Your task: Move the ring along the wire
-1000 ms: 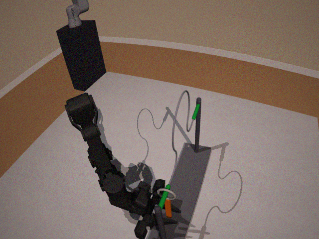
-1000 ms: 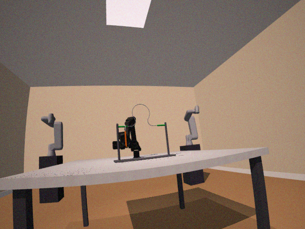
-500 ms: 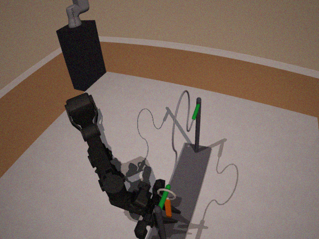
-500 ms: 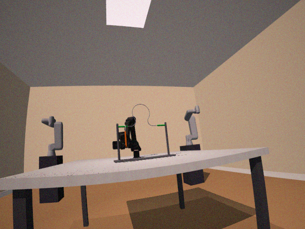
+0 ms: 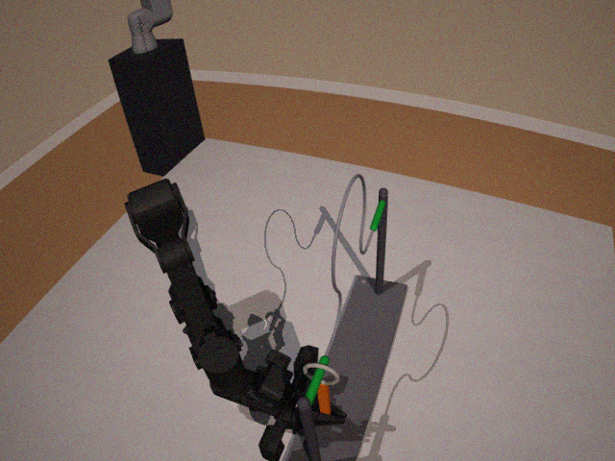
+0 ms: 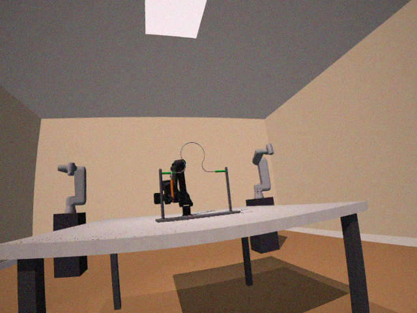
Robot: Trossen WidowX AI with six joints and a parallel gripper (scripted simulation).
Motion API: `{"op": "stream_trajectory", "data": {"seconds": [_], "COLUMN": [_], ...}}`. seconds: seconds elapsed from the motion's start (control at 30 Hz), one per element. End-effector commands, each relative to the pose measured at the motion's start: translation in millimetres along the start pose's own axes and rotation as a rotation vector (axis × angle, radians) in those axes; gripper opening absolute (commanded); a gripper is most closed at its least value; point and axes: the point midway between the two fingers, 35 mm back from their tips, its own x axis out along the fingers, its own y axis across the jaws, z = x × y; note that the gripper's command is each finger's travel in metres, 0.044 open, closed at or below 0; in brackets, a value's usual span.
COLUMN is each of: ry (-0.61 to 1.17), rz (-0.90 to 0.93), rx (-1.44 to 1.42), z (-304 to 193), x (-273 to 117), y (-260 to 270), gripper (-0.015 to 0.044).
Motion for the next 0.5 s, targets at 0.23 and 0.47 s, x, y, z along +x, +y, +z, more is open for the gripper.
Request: {"op": "stream_trajectory", "data": {"seconds": [0.23,0.47], "ry": [-0.001,-0.002], "rz": [-0.004,-0.011], "rx": [-0.001,-0.001], "z": [5,12], "x": [0,-1], "y": [-1,-3], "gripper": [-0.015,-0.015]}}
